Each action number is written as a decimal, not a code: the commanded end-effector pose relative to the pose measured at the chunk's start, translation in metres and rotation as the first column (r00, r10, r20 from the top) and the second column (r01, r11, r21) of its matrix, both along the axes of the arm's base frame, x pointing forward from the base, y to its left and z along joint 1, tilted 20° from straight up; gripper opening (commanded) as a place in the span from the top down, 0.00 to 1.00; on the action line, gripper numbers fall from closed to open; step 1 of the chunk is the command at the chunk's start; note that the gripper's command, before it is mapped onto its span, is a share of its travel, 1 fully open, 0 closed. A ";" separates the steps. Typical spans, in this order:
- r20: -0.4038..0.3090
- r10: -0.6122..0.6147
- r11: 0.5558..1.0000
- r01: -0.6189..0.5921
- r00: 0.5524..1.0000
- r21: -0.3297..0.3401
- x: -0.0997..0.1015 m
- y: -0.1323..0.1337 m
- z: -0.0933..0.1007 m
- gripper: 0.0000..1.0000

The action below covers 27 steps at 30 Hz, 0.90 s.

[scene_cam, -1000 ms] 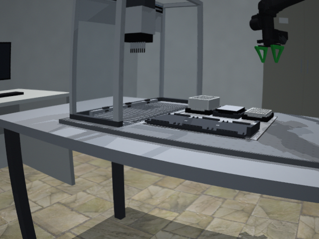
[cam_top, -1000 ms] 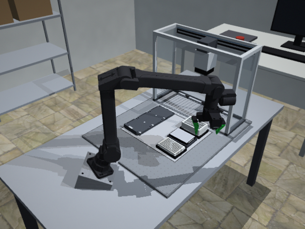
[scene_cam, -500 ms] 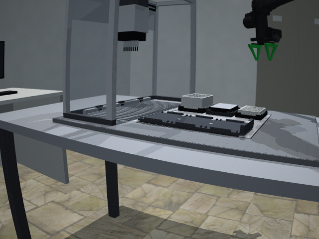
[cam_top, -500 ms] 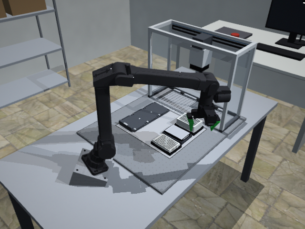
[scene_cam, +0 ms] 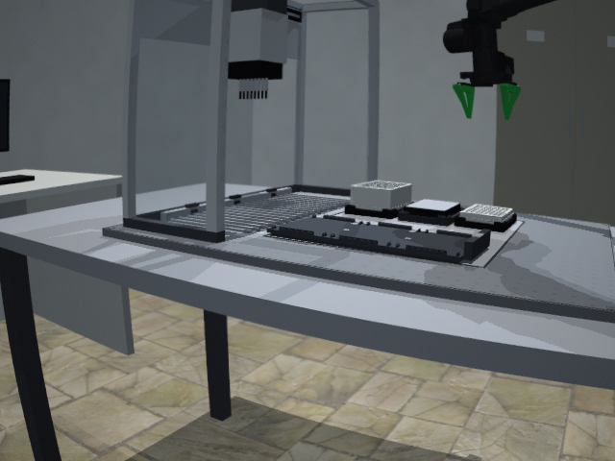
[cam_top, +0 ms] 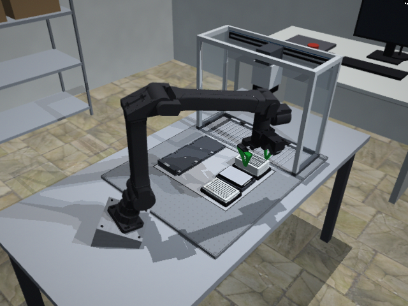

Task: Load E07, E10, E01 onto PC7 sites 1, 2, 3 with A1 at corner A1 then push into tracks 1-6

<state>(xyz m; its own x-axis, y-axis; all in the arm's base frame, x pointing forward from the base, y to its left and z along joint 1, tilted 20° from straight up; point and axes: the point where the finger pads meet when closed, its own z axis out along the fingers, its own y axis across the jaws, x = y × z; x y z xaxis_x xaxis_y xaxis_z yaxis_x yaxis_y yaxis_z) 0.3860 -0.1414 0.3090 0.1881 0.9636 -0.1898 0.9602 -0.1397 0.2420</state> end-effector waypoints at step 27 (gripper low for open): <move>-0.236 0.728 0.642 -0.761 0.643 -0.095 0.020 0.120 -0.035 0.00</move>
